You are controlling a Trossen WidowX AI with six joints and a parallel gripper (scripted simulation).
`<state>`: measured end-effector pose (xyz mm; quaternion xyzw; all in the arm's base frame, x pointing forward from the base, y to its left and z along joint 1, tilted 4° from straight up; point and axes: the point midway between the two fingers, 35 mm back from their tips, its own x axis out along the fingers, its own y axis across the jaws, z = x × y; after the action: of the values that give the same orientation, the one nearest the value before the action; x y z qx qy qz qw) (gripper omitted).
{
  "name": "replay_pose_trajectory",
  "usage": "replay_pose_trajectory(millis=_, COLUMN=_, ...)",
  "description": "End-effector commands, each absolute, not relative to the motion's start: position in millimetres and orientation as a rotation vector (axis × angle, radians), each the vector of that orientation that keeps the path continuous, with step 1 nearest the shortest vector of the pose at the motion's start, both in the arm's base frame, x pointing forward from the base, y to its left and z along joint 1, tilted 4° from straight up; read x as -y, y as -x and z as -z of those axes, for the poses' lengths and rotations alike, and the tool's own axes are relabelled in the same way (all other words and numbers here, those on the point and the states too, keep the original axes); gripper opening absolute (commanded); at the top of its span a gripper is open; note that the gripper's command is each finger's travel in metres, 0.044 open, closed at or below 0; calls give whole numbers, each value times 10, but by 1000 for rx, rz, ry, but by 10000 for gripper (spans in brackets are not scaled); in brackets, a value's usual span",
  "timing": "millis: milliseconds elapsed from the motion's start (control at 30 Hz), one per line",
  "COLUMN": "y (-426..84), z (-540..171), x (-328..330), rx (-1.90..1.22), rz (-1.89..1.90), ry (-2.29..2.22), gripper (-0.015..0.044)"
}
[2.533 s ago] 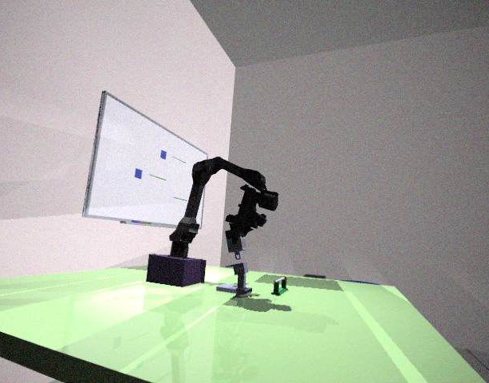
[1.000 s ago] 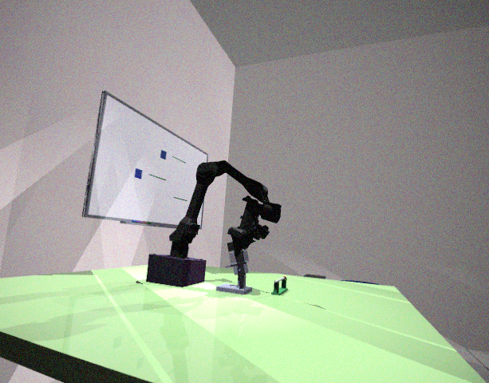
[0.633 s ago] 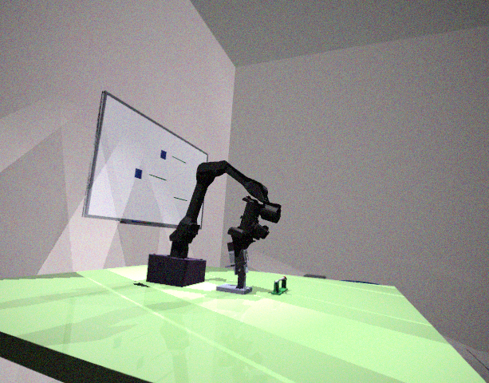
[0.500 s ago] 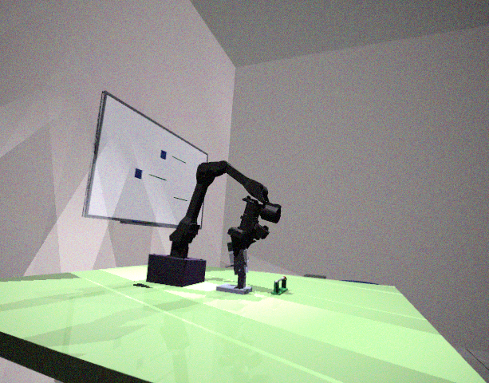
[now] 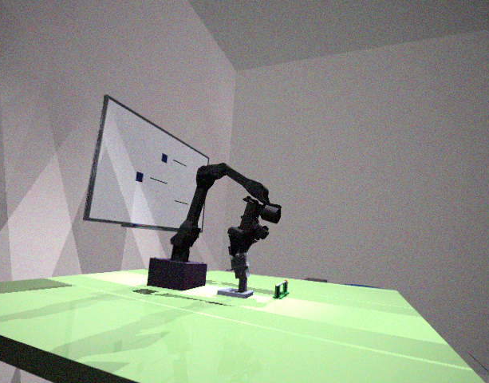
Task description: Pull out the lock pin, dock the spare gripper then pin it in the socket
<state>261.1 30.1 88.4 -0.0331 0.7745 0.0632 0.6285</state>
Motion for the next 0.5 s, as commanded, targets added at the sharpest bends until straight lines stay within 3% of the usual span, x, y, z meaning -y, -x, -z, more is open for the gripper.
replay_pose_trajectory(millis=0, y=-2585, z=-973, x=-292, rx=-1773, rz=-145, ry=76, gripper=440)
replay_pose_trajectory(millis=467, y=-2482, z=-1202, x=-266, rx=-1796, rz=-140, ry=70, gripper=440)
